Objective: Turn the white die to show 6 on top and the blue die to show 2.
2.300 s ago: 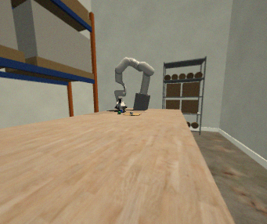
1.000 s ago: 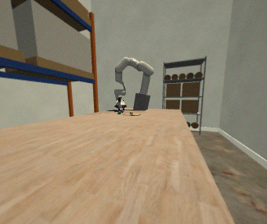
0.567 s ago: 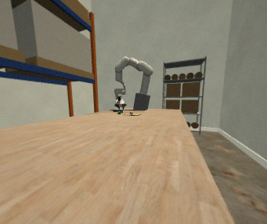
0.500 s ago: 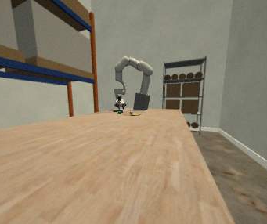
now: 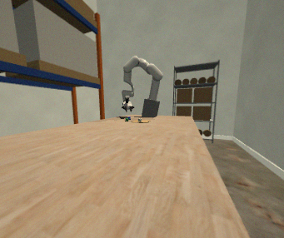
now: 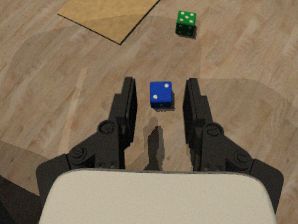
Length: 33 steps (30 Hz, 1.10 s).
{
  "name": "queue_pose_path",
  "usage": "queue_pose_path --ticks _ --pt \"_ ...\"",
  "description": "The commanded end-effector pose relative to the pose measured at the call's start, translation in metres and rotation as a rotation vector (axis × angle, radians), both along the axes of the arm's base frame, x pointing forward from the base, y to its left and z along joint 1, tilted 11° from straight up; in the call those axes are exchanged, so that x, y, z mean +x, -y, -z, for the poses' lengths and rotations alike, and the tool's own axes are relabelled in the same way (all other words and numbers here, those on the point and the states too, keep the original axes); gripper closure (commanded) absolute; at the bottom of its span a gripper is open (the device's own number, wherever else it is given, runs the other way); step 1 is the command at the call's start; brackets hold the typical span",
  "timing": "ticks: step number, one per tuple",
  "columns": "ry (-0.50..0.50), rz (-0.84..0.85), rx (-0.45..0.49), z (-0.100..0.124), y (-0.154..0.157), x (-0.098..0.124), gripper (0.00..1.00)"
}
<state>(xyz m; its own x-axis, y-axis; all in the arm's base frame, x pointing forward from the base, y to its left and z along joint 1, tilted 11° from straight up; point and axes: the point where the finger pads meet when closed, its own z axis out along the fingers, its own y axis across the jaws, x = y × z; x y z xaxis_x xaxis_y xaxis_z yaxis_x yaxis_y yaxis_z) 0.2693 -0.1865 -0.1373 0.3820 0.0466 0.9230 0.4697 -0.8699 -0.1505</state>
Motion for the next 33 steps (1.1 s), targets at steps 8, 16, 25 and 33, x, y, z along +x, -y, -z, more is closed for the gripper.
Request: queue_pose_path --ticks 8,16,25,33 --pt "0.0 0.0 -0.002 -0.015 0.004 -0.001 0.58" --pt "-0.11 -0.016 -0.064 -0.019 0.002 0.003 0.58" --pt "-0.358 -0.055 -0.202 -0.03 -0.003 0.017 0.58" --pt "-0.603 -0.094 -0.342 -0.04 -0.008 0.031 0.58"
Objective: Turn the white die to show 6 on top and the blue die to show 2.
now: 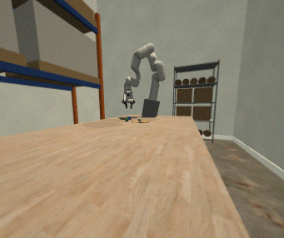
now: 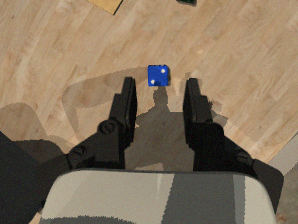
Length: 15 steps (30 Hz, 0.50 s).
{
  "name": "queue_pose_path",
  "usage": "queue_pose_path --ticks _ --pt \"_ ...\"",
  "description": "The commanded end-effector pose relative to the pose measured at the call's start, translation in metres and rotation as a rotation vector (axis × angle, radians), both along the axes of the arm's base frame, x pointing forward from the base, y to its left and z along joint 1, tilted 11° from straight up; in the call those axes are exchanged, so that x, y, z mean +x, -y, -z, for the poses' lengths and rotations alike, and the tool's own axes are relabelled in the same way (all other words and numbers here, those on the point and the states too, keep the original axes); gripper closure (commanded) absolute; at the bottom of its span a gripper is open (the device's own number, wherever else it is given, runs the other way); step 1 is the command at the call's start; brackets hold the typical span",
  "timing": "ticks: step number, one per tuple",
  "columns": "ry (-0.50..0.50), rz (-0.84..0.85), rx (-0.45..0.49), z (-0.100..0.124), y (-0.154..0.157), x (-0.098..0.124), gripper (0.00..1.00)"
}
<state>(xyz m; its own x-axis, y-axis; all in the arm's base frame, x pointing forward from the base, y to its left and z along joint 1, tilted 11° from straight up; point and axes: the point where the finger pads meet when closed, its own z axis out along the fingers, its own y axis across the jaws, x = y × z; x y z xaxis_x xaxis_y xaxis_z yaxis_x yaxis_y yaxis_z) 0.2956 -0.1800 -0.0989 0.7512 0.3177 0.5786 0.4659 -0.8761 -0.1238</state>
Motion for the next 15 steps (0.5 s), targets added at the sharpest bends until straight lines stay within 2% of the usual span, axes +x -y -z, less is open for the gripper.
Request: queue_pose_path --ticks 1,4,9,15 --pt "-0.156 -0.023 -0.073 -0.003 -0.003 0.008 0.58" --pt "-0.158 -0.023 -0.075 -0.003 -0.003 0.008 0.58" --pt "-0.32 -0.054 -0.142 -0.008 -0.007 0.014 0.58" --pt "-0.421 -0.071 -0.191 -0.012 -0.009 0.018 0.58"
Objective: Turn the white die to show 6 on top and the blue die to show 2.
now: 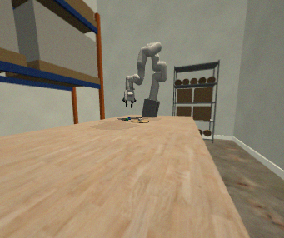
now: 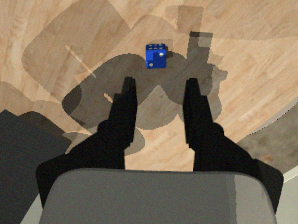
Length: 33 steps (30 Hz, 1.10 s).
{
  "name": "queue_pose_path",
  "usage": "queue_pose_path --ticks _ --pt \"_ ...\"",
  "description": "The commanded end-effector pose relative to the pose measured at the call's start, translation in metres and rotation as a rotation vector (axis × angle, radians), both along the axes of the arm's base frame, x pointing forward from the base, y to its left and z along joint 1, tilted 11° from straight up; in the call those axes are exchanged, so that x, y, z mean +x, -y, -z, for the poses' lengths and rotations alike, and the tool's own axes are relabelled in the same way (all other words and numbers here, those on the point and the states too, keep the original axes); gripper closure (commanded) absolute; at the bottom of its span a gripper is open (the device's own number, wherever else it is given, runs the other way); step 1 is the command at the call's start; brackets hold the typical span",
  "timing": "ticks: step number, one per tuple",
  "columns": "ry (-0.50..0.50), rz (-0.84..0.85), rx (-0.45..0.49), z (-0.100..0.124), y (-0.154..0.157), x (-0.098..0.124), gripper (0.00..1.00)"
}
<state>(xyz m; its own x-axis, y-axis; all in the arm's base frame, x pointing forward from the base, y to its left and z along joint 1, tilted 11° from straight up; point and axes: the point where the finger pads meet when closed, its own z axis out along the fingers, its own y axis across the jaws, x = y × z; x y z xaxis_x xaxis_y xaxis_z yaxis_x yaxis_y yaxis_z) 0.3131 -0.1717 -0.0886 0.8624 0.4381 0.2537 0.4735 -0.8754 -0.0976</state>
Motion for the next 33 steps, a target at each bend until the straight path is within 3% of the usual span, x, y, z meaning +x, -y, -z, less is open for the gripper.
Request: queue_pose_path --ticks 1,10,11,25,33 --pt "-0.124 -0.013 -0.003 -0.002 -0.0011 0.0012 0.58" --pt "-0.143 -0.016 -0.019 -0.003 -0.0017 0.0029 0.58" --pt "-0.143 -0.016 -0.019 -0.003 -0.0017 0.0029 0.0" --pt "-0.14 -0.03 -0.021 -0.0026 -0.0016 0.0029 0.0" --pt "-0.086 -0.291 -0.049 0.0033 -0.0014 0.0019 0.0"
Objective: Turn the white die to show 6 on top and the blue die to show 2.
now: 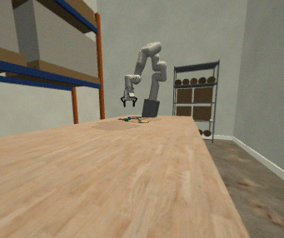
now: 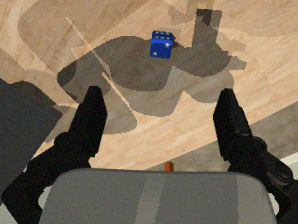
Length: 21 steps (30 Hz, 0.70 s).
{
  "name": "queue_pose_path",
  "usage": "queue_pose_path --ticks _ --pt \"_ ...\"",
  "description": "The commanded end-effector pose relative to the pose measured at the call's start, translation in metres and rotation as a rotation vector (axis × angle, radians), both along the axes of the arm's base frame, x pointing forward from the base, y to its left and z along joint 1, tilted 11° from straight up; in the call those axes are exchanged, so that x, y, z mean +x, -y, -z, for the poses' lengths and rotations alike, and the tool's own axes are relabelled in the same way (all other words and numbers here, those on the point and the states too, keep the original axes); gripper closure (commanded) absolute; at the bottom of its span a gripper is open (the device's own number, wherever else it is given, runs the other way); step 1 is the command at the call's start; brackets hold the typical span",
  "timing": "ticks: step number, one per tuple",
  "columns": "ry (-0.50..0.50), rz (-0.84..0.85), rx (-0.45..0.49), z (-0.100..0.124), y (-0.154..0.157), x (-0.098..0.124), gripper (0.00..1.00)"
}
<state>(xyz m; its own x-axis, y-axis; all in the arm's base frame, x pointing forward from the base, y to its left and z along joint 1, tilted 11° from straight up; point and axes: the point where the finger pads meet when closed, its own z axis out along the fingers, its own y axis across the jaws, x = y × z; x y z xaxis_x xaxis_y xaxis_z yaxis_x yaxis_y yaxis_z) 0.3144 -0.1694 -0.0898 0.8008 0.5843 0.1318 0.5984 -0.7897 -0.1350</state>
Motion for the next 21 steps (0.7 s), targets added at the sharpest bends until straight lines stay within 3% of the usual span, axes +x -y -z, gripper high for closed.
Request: queue_pose_path --ticks 1,7,21 --pt "0.045 -0.168 -0.004 0.003 0.001 0.0 0.0" --pt "0.072 -0.311 -0.008 0.006 0.001 0.0 0.0" --pt "0.179 -0.874 -0.026 0.019 0.002 -0.004 0.0"
